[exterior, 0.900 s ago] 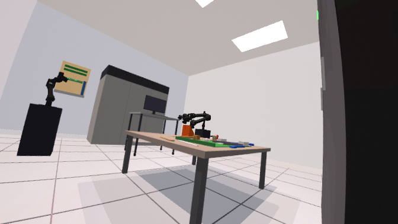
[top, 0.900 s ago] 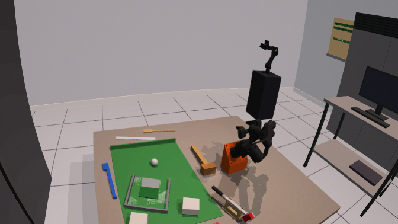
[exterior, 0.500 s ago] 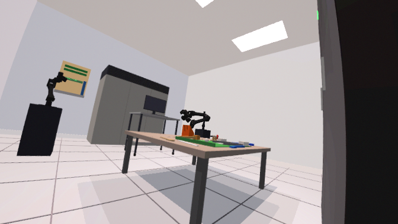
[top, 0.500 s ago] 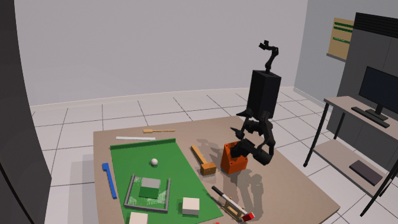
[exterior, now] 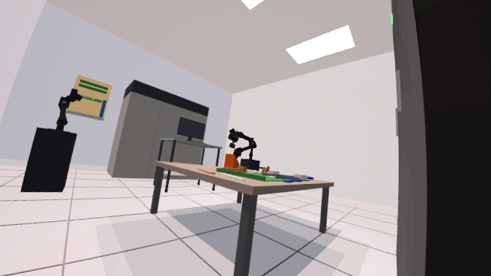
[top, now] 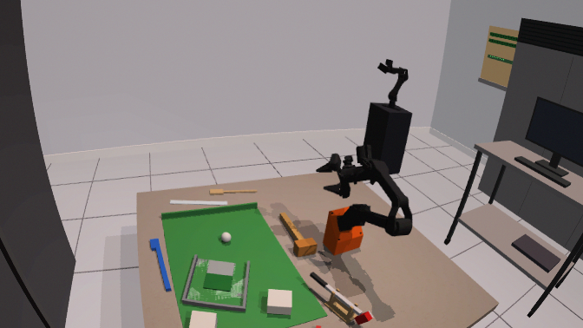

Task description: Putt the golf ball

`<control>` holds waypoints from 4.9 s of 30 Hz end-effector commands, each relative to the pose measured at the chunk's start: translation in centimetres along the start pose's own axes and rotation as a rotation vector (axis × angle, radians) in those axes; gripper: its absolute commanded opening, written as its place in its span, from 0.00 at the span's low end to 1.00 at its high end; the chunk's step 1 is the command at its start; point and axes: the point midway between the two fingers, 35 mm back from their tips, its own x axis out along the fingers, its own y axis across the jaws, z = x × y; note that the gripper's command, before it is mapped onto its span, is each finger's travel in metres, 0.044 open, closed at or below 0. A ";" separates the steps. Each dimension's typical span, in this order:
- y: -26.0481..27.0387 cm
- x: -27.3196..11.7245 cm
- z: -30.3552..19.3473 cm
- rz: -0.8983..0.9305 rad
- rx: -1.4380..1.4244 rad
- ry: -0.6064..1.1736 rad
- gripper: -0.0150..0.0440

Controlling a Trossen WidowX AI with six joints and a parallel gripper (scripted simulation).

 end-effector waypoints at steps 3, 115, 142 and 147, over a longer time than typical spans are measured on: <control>3.2 3.3 -7.7 -0.006 -0.867 0.361 1.00; -14.1 1.9 -37.4 1.669 -2.688 1.704 0.27; -6.4 -1.1 -34.6 1.649 -2.700 1.712 0.25; -5.5 -1.8 -34.3 1.655 -2.692 1.710 0.25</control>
